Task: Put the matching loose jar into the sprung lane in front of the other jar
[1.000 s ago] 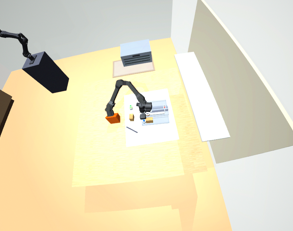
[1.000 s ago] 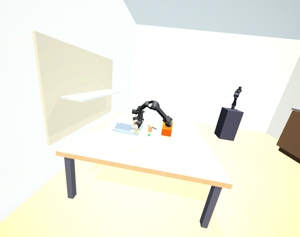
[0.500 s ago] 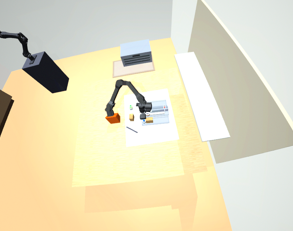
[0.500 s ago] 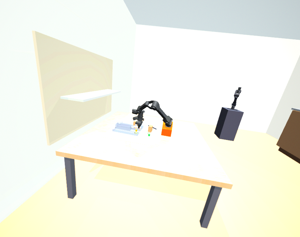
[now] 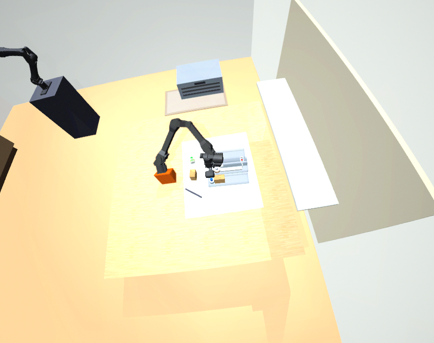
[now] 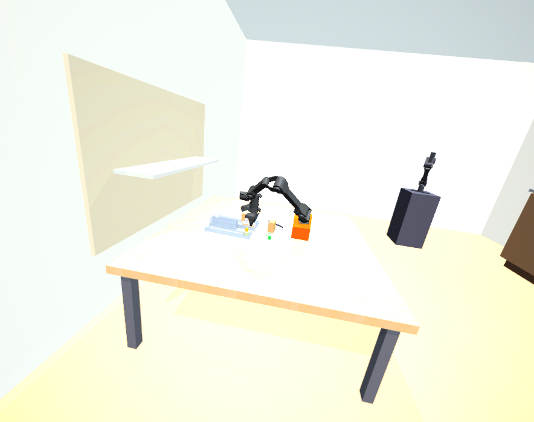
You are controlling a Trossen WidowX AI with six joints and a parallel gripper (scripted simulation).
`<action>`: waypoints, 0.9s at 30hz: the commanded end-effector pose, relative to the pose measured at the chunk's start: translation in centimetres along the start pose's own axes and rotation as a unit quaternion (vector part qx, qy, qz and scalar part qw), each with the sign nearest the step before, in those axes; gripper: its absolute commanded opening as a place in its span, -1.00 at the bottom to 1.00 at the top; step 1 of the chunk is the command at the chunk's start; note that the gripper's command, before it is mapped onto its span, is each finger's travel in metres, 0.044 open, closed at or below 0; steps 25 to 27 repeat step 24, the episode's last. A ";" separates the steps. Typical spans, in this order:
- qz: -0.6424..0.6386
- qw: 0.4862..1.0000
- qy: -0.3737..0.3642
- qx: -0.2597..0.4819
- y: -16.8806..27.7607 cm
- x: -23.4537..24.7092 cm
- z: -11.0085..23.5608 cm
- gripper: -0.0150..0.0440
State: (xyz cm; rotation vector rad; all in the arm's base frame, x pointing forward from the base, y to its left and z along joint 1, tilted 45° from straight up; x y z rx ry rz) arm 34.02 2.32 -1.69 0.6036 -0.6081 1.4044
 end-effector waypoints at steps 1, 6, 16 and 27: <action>0.003 1.000 -0.001 -0.002 -0.1 0.0 0.7 0.55; 0.003 1.000 0.000 -0.002 -0.1 0.0 1.9 0.55; 0.003 1.000 0.000 -0.001 1.6 -0.1 2.0 0.55; 0.002 1.000 0.000 -0.001 4.3 -0.2 2.1 0.55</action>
Point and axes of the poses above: the point midway between the two fingers, 35 mm back from their tips, its own z axis back along the fingers, its own x axis across the jaws, y = z × x, the point moved 2 cm from there along z, back along the fingers, and after that the axes turned 1 degree about -z, right-handed, at the moved point
